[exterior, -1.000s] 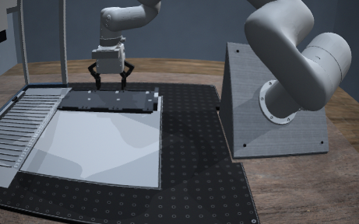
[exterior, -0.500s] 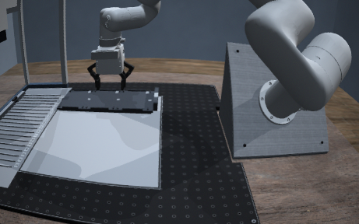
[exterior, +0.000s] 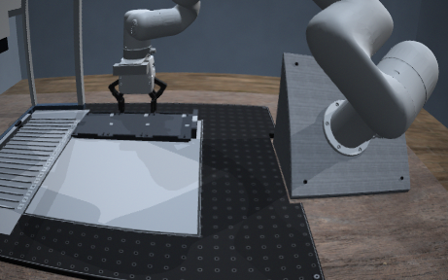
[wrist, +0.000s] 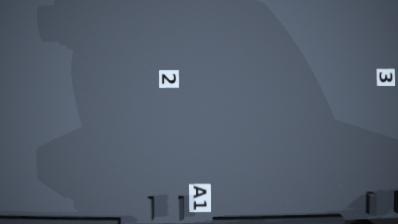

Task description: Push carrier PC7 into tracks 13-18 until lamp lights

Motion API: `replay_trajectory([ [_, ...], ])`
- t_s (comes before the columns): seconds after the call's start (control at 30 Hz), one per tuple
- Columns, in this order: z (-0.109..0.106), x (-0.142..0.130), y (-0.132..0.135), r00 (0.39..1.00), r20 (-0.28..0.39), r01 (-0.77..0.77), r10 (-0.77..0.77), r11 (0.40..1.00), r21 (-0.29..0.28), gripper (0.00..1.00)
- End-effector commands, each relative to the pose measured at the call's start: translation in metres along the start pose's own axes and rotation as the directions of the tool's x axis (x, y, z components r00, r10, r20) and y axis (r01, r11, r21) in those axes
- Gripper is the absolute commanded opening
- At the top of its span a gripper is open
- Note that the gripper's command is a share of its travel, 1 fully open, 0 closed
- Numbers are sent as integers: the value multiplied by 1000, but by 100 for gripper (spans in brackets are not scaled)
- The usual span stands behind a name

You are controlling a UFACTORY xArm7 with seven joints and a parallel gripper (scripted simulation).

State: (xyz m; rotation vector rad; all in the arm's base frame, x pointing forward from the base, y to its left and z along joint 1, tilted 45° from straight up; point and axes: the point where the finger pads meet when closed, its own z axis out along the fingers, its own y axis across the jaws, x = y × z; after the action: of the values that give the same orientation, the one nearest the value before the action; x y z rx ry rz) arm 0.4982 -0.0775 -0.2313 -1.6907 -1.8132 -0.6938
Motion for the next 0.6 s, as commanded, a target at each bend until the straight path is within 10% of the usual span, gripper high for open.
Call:
replay_trajectory([
  [0.0,-3,0,1,1000,4,0,0,1000,-4,100],
  [0.57,-3,8,1,1000,4,0,0,1000,-4,100],
])
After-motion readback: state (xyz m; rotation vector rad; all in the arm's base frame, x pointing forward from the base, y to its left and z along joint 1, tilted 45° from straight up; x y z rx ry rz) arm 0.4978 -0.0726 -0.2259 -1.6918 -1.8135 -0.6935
